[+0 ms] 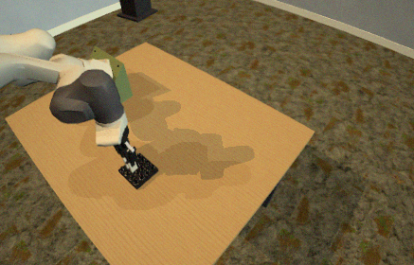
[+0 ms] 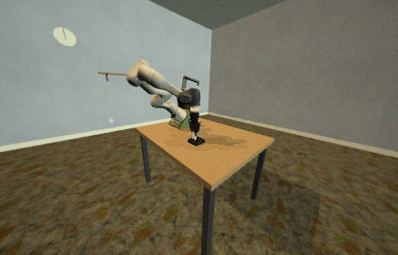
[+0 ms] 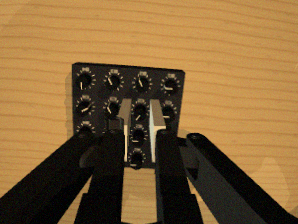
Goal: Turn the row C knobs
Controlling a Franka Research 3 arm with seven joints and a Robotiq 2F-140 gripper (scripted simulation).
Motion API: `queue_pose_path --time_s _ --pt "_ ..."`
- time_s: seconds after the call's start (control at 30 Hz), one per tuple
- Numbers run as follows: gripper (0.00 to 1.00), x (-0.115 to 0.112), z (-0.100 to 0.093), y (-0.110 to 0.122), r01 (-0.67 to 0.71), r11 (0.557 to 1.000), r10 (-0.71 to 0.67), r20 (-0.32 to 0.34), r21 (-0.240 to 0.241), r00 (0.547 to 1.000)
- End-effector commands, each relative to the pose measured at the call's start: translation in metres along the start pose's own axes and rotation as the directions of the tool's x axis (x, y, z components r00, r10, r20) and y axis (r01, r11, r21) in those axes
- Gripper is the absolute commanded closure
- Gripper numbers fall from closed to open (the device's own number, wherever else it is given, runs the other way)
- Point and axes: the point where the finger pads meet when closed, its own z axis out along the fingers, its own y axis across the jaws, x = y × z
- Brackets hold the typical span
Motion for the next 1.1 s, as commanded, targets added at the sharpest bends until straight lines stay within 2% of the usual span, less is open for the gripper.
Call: queue_pose_path --time_s 0.0,0.97,1.0,1.07 --pt "0.88 -0.0006 0.0014 0.0001 -0.004 1.0 0.004 0.002 0.001 1.0" --pt "0.88 -0.0006 0.0014 0.0001 -0.004 1.0 0.004 0.002 0.001 1.0" --pt "0.95 -0.0006 0.0014 0.0001 -0.004 1.0 0.004 0.002 0.001 1.0" --pt "0.95 -0.0006 0.0014 0.0001 -0.004 1.0 0.004 0.002 0.001 1.0"
